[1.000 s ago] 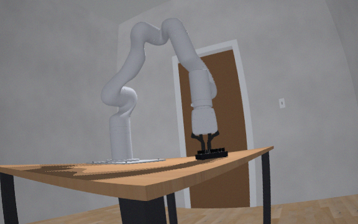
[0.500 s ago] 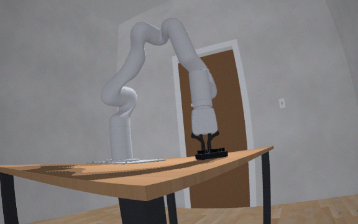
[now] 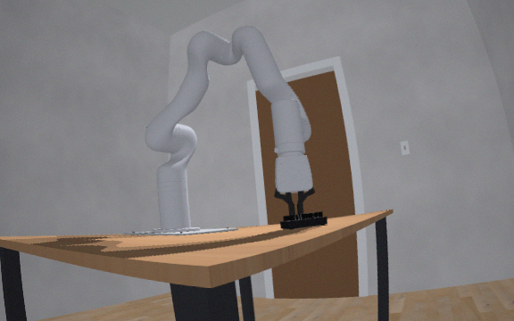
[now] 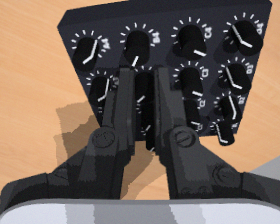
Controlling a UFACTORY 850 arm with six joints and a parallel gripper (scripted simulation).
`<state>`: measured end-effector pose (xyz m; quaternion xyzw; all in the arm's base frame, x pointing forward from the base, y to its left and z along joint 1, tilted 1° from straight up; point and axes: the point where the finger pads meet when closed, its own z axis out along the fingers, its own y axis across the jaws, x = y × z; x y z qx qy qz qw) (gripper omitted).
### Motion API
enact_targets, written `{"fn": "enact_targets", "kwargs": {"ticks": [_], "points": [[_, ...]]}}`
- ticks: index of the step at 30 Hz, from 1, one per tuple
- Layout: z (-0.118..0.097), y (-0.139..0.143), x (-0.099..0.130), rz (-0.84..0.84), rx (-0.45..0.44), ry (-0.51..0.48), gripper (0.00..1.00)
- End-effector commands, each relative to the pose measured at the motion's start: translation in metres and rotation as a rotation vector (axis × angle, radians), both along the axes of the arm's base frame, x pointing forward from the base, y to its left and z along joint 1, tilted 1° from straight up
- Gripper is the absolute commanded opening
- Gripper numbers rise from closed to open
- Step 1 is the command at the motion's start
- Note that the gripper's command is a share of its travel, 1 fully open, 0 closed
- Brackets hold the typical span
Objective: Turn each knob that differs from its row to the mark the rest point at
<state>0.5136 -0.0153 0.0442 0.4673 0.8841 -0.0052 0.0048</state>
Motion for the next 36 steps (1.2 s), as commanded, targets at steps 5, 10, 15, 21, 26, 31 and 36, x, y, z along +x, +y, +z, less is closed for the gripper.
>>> {"fn": "enact_targets", "kwargs": {"ticks": [5,10,15,21,26,31,36], "points": [[0.0007,0.0,0.0009,0.17,0.002,0.0,0.08],[0.0007,0.0,0.0009,0.271,0.002,0.002,0.08],[0.0007,0.0,0.0009,0.3,0.002,0.002,0.08],[0.0007,0.0,0.0009,0.302,0.001,0.002,0.08],[0.0007,0.0,0.0009,0.302,0.001,0.002,0.08],[0.0007,0.0,0.0009,0.302,0.001,0.002,0.19],[0.0007,0.0,0.0009,0.302,0.001,0.002,0.19]]}}
